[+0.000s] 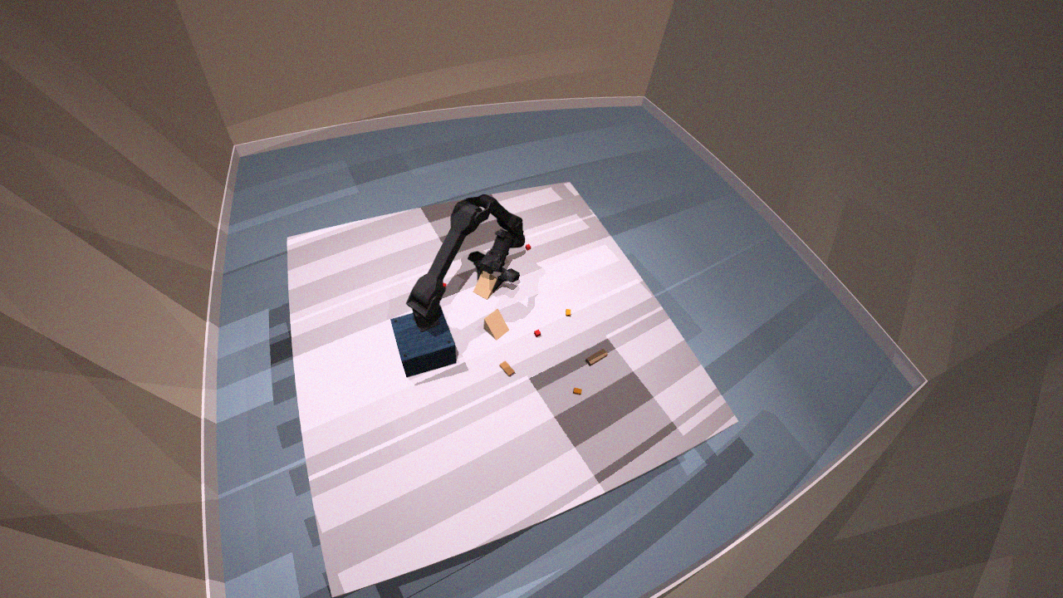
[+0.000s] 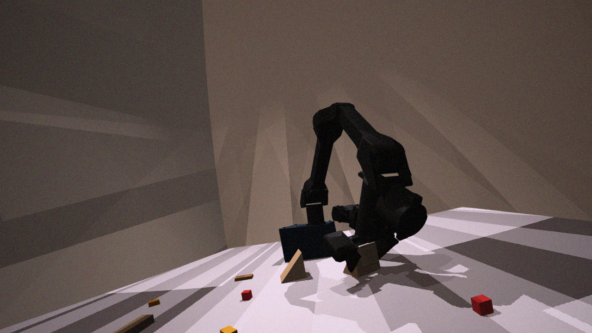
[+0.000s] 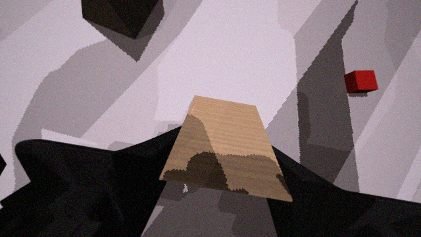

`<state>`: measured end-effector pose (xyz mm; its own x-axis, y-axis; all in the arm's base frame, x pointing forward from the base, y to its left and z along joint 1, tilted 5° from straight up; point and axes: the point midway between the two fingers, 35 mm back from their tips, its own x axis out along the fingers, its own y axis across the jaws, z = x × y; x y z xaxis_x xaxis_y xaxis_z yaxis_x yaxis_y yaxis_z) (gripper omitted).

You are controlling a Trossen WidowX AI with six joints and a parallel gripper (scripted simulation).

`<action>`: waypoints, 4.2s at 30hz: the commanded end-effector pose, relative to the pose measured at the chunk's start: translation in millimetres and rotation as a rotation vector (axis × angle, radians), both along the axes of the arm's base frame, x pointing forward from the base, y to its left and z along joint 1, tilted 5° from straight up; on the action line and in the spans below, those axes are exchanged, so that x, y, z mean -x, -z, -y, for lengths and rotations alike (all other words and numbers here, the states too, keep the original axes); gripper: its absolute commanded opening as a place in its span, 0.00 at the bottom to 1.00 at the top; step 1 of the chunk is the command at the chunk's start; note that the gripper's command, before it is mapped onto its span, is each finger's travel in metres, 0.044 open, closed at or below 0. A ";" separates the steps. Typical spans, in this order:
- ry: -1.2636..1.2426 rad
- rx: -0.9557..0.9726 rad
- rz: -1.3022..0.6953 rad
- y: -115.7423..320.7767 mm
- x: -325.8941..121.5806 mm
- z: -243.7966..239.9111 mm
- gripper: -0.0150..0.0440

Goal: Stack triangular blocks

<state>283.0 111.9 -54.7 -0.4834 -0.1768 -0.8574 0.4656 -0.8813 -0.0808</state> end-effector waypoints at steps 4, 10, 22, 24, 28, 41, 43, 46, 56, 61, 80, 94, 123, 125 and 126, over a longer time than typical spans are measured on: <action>0.000 -0.001 0.004 -2.2 -0.7 -0.1 0.25; 0.000 -0.001 0.004 -2.2 -0.7 -0.1 0.25; 0.000 -0.001 0.004 -2.2 -0.7 -0.1 0.25; 0.000 -0.001 0.004 -2.2 -0.7 -0.1 0.25; 0.000 -0.001 0.004 -2.2 -0.7 -0.1 0.25; 0.003 -0.014 0.026 -1.4 1.2 0.8 0.25; 0.006 -0.035 0.066 -3.6 2.9 1.9 0.25; 0.013 -0.075 0.143 -7.6 6.5 4.3 0.25; 0.034 -0.195 0.370 -17.2 19.1 12.0 0.25; 0.045 -0.255 0.484 -20.6 26.2 16.2 0.25; 0.085 -0.482 0.914 -23.1 56.1 32.6 0.25; 0.108 -0.567 1.085 -18.5 67.1 39.8 0.39; 0.107 -0.568 1.085 -39.7 56.7 40.4 1.00; 0.106 -0.568 1.086 -55.0 53.2 41.2 1.00; 0.106 -0.569 1.086 -63.2 52.4 41.8 1.00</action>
